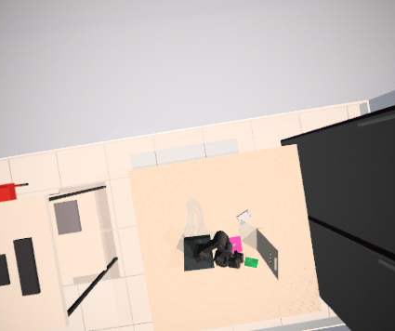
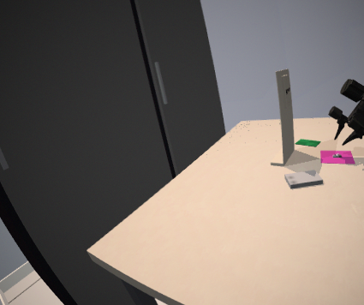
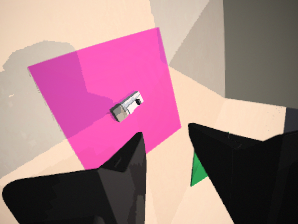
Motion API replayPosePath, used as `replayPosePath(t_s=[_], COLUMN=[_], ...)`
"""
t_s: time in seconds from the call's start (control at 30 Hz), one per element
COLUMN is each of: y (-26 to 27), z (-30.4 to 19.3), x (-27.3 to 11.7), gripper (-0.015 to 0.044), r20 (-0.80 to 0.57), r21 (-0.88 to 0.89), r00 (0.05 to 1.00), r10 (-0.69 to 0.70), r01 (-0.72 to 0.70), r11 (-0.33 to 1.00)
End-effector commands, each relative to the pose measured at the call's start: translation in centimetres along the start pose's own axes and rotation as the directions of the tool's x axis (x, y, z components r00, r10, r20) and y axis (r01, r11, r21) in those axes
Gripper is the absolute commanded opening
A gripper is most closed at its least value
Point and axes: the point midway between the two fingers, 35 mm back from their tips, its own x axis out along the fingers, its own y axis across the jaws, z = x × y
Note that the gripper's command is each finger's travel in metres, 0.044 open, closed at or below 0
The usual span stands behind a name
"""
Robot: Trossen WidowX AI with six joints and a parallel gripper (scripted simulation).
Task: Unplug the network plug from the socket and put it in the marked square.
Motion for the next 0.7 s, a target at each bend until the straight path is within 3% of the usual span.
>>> replayPosePath(t_s=[0.0, 0.67], y=[-0.3, -1.2], z=[0.0, -0.2], x=[-0.2, -1.4], gripper=[0.0156, 0.0156], r20=[0.004, 0.001], r21=[-0.006, -0.007], r00=[1.0, 1.0], r10=[-0.002, 0.001], r01=[0.002, -0.001], r11=[1.0, 1.0])
